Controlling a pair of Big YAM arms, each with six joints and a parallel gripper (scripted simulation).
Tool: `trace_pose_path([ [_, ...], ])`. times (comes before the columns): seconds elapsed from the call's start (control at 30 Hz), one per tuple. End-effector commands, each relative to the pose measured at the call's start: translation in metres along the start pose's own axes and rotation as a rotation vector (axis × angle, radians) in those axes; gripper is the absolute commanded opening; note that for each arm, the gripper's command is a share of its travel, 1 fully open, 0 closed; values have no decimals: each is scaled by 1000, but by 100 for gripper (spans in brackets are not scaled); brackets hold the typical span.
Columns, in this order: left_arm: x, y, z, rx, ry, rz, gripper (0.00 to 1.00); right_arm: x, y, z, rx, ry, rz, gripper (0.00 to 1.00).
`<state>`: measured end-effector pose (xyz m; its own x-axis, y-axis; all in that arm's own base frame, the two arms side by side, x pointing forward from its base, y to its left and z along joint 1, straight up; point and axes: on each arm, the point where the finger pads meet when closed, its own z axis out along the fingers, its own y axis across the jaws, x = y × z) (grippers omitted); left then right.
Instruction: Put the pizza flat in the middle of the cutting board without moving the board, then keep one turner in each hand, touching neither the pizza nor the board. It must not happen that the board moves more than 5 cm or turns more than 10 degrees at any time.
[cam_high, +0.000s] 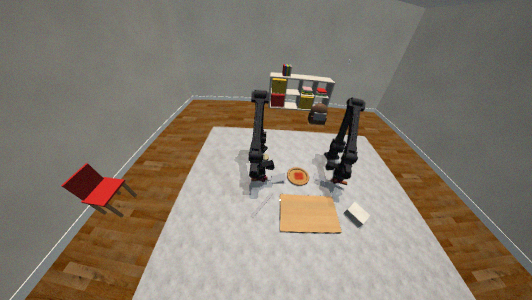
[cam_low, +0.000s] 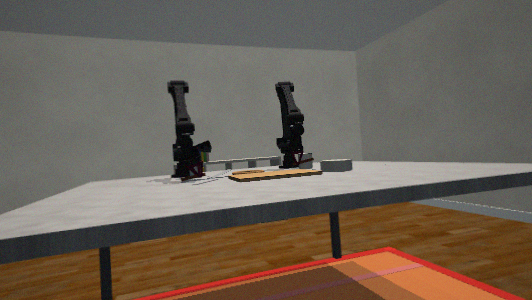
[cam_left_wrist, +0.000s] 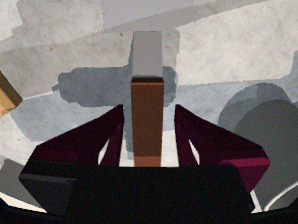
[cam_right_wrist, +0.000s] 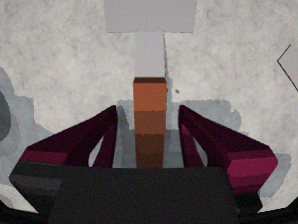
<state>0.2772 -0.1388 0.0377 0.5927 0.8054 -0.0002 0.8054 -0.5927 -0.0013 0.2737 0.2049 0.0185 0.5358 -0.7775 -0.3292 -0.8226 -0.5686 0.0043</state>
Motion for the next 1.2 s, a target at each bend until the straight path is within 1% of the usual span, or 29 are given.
trace_pose_path([
  [0.0,-1,19,-12,-49,3,14,6,-5,-14,-9,39,1,-10,48],
  [0.07,-1,17,-12,-39,2,7,6,-5,-14,-9,39,1,-10,48],
  [0.5,-1,17,-12,-40,4,11,6,-5,-14,-9,39,1,-10,48],
  [0.53,-1,17,-12,-40,4,11,6,-5,-14,-9,39,1,-10,6],
  [1.1,-1,17,-12,-40,4,11,6,-5,-13,-9,36,1,-18,6],
  [1.13,0,23,-30,-65,9,12,6,-12,-21,-28,55,6,-20,6],
  [1.17,0,23,-34,-67,10,12,6,-13,-21,-31,57,6,-23,6],
])
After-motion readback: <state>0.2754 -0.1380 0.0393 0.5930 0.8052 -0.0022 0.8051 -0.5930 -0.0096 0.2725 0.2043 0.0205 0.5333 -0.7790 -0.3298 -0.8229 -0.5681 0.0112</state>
